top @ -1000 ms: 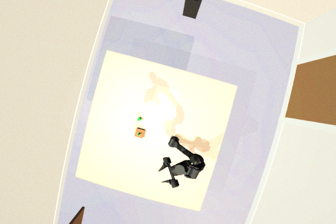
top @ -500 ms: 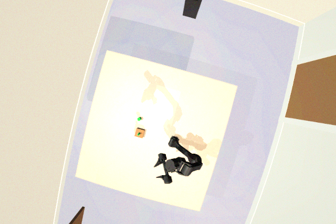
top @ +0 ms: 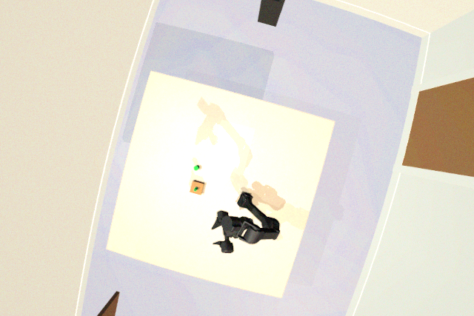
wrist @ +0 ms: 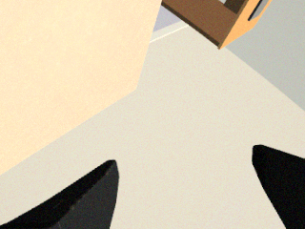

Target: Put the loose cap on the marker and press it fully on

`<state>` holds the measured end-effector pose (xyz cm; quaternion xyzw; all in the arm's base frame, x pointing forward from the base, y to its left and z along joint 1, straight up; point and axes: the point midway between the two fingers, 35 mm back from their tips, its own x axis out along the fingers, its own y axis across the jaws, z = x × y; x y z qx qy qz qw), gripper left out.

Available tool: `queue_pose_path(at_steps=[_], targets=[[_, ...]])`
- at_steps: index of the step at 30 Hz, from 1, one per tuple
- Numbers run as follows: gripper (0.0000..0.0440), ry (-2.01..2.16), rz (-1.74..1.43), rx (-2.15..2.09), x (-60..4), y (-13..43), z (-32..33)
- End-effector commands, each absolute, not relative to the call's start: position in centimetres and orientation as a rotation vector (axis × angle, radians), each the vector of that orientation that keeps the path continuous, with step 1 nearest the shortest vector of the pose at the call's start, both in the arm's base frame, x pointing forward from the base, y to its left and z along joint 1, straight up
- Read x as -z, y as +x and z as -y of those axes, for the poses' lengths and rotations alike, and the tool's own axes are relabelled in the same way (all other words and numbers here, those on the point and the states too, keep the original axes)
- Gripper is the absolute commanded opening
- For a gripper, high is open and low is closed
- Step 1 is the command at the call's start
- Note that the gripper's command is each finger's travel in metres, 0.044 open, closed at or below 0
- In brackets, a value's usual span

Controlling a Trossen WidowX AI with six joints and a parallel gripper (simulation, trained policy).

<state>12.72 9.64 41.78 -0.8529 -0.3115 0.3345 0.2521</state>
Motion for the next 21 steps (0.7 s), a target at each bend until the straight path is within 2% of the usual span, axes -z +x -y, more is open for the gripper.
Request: queue_pose_path(at_steps=[1, 21], targets=[[0.0332, -2.318, 0.834, -0.935, -41.4, 13.5, -9.3], [0.0329, -2.268, 0.752, -1.066, -39.0, 18.4, -7.3]])
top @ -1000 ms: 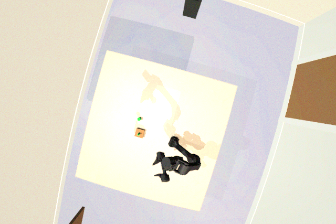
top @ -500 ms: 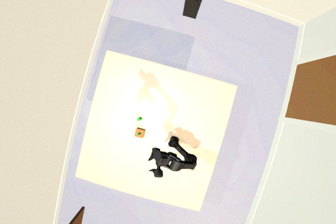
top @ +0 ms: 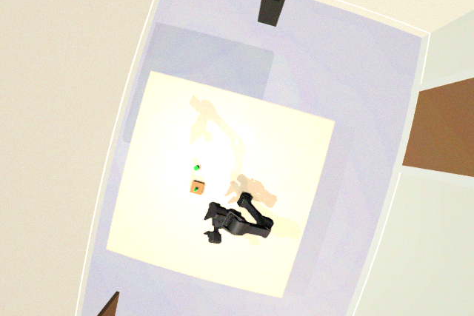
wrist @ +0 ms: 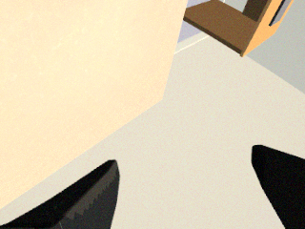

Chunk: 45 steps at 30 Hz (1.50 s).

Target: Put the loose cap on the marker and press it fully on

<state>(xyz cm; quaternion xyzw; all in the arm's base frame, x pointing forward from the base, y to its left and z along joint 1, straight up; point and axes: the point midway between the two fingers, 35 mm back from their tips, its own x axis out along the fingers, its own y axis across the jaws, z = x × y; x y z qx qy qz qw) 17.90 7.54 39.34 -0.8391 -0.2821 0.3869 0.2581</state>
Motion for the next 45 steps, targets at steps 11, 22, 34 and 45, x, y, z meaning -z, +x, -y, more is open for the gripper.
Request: queue_pose_path(at_steps=[11, 22, 34, 45], targets=[[0.033, -2.209, 0.682, -1.138, -37.5, 20.7, -6.1], [0.033, -2.153, 0.61, -1.207, -35.9, 22.9, -4.8], [0.033, -2.095, 0.528, -1.279, -33.9, 25.1, -3.2], [0.033, -2.046, 0.451, -1.343, -32.0, 27.0, -1.6]])
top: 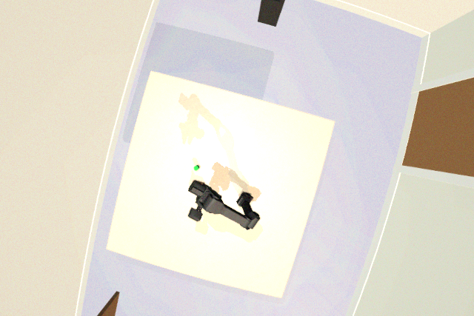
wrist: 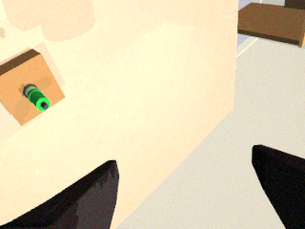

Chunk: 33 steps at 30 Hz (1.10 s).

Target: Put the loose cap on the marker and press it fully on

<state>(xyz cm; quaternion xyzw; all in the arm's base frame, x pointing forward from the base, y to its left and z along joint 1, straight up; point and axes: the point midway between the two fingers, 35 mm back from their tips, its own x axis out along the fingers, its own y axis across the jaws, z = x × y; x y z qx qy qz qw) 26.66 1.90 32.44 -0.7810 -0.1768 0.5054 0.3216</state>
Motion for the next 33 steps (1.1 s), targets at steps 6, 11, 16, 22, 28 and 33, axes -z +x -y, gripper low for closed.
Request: queue_pose_path(at_steps=[6, 11, 16, 22, 28, 33], targets=[[0.033, -2.02, 0.407, -1.379, -31.0, 27.9, -0.6], [0.033, -1.999, 0.37, -1.408, -30.0, 28.6, 0.2], [0.033, -1.979, 0.332, -1.438, -29.1, 29.3, 1.0], [0.033, -1.956, 0.285, -1.475, -27.9, 30.0, 2.1], [0.033, -1.934, 0.239, -1.512, -26.7, 30.7, 3.1], [0.0329, -1.917, 0.2, -1.544, -25.7, 31.3, 4.0]])
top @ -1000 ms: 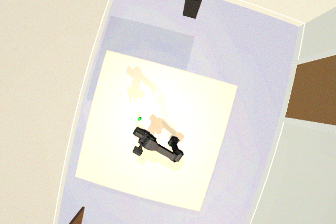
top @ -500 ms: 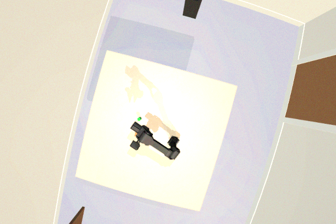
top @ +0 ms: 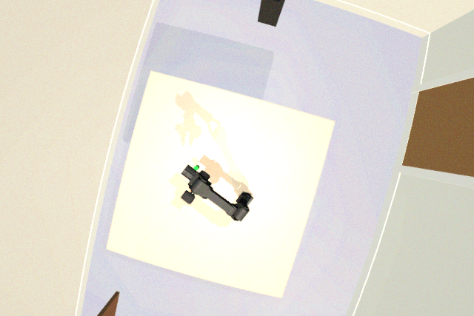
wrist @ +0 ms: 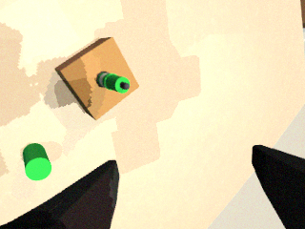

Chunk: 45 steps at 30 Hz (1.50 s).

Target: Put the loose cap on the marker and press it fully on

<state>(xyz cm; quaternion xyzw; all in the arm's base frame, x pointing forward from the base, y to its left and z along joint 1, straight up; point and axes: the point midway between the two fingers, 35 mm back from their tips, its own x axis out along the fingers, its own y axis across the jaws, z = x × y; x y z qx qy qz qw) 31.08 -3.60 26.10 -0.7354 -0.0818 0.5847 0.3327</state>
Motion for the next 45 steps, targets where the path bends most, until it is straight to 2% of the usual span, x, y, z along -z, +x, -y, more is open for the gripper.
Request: queue_pose_path(at_steps=[1, 45], targets=[[0.0329, -1.913, 0.192, -1.551, -25.5, 31.4, 4.2], [0.0323, -1.844, -0.12, -1.846, -16.3, 35.1, 11.2]])
